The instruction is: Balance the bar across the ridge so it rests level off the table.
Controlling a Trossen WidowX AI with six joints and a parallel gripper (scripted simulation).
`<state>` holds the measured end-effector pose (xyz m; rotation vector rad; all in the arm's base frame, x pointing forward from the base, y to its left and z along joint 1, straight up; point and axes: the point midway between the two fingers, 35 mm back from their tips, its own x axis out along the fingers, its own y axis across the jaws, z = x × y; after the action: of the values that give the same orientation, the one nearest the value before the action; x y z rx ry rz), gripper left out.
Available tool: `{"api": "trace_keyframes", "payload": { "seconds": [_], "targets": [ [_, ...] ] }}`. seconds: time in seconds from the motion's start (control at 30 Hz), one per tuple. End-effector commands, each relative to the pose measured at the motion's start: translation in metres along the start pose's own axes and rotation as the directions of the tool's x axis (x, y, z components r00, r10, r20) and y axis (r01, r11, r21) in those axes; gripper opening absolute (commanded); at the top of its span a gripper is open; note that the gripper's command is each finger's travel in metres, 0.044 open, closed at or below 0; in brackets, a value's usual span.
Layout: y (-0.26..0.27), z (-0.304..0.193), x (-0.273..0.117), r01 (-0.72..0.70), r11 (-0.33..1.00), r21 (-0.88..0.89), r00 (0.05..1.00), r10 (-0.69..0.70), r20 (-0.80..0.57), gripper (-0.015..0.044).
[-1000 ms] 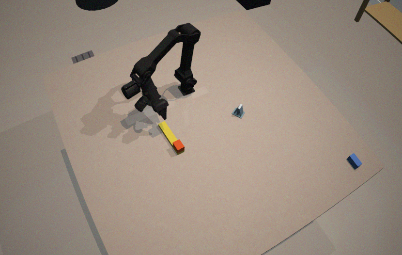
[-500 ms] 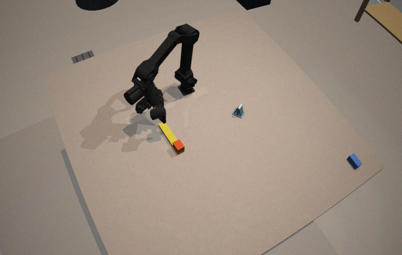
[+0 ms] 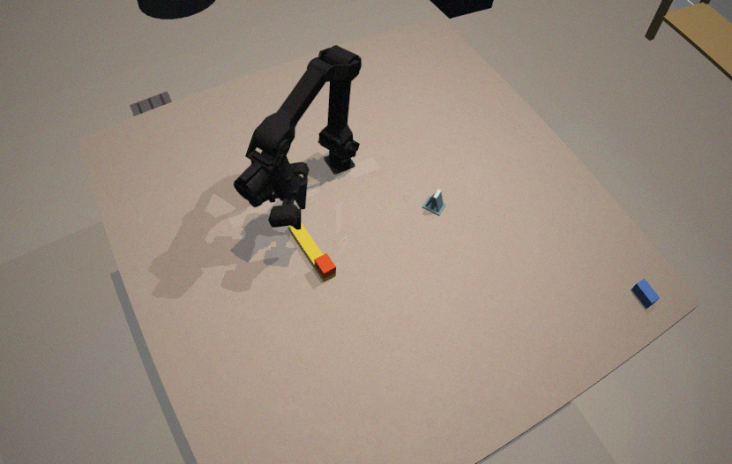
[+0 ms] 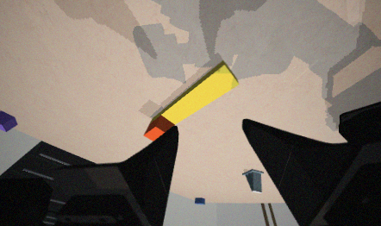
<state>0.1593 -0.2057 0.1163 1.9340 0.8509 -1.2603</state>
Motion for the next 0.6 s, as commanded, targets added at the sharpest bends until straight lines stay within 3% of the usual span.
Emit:
{"api": "trace_keyframes", "payload": {
  "seconds": [0.0, 0.57],
  "targets": [
    [0.005, -0.003, -0.001, 0.026, 0.994, 0.102, 0.999, -0.029, 0.032, 0.0315],
    [0.021, -0.018, -0.004, 0.03, 0.893, 0.449, 0.983, -0.107, 0.148, 0.0315]
  ]
}}
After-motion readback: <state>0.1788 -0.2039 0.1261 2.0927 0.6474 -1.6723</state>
